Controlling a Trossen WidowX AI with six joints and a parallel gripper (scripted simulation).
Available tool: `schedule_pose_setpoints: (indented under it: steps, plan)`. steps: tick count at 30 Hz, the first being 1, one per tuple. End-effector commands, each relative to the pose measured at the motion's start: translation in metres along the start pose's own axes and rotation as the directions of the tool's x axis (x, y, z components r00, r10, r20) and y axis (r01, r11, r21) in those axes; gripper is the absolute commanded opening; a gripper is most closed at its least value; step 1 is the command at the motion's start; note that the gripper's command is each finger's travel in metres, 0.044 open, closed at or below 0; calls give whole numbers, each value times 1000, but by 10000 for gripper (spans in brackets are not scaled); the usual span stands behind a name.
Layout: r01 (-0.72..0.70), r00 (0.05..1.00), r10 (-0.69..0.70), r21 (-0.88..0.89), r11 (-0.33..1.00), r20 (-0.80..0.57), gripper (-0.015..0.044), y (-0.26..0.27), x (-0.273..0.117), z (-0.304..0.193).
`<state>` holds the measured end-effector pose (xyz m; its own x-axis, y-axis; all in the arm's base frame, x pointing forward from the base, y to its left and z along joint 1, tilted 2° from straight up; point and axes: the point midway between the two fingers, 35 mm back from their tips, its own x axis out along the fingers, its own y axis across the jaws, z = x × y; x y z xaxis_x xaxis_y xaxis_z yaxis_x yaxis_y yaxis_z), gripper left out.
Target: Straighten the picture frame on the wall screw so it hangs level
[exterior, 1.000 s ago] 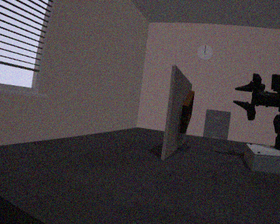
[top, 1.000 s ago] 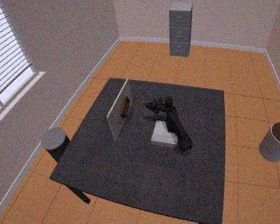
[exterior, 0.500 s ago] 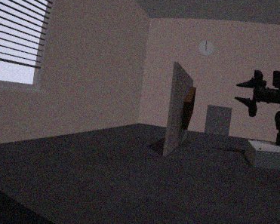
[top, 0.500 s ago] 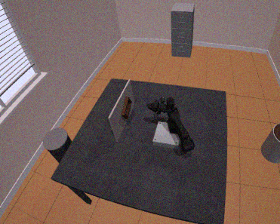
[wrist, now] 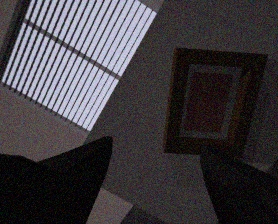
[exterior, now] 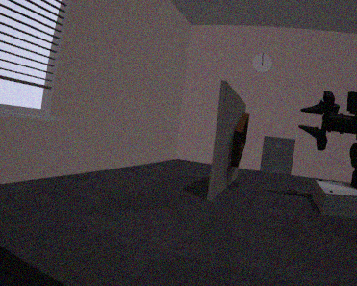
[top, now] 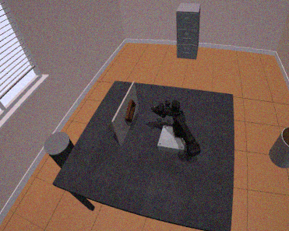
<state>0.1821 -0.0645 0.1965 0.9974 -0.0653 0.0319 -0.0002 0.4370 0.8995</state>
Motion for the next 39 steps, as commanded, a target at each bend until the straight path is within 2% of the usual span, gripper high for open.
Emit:
schedule_pose_setpoints:
  steps: [1,21,30,39]
  plan:
    - [-1,1000,1,0,1000,4,260,0,0,0]
    - [0,1000,0,0,1000,0,260,-1,3,1]
    - [1,1000,-1,3,1000,-1,260,-16,40,7]
    - [10,1000,-10,2,1000,-6,260,-34,74,-12]
